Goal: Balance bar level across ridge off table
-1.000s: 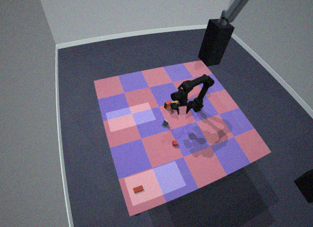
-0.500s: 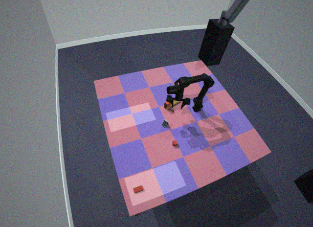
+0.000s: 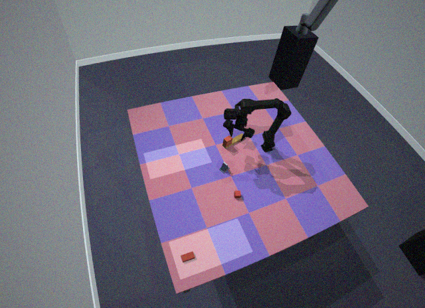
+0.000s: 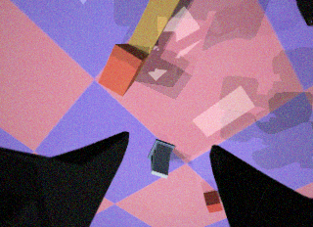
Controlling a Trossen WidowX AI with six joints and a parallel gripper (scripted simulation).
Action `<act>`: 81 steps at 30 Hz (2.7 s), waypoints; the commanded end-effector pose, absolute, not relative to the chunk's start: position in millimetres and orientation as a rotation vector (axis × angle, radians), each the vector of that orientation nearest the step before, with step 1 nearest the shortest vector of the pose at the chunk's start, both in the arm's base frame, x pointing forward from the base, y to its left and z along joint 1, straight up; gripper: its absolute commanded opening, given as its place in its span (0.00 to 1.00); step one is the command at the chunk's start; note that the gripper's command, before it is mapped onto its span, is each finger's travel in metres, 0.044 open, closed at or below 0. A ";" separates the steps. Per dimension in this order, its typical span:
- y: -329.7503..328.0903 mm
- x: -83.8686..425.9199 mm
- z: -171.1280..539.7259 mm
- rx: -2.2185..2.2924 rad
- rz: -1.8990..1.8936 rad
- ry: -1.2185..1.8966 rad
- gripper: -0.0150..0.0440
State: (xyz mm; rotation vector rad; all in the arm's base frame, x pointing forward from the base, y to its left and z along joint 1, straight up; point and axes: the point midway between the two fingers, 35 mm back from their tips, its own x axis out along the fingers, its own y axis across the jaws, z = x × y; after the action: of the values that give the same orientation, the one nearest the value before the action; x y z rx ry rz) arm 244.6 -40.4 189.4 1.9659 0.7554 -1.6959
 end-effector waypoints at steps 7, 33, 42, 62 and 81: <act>-81.4 226.5 182.5 2.032 -1.872 0.532 0.79; -125.4 205.8 114.1 2.085 -2.052 0.273 0.79; -122.9 201.8 70.7 2.085 -2.052 0.273 0.79; -123.2 202.1 45.2 2.085 -2.053 0.273 0.79; -122.4 202.1 45.2 2.085 -2.050 0.282 0.51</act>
State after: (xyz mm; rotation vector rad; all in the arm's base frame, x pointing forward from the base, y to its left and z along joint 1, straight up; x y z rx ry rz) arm 202.1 -122.3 45.2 2.0847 0.2831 -2.0505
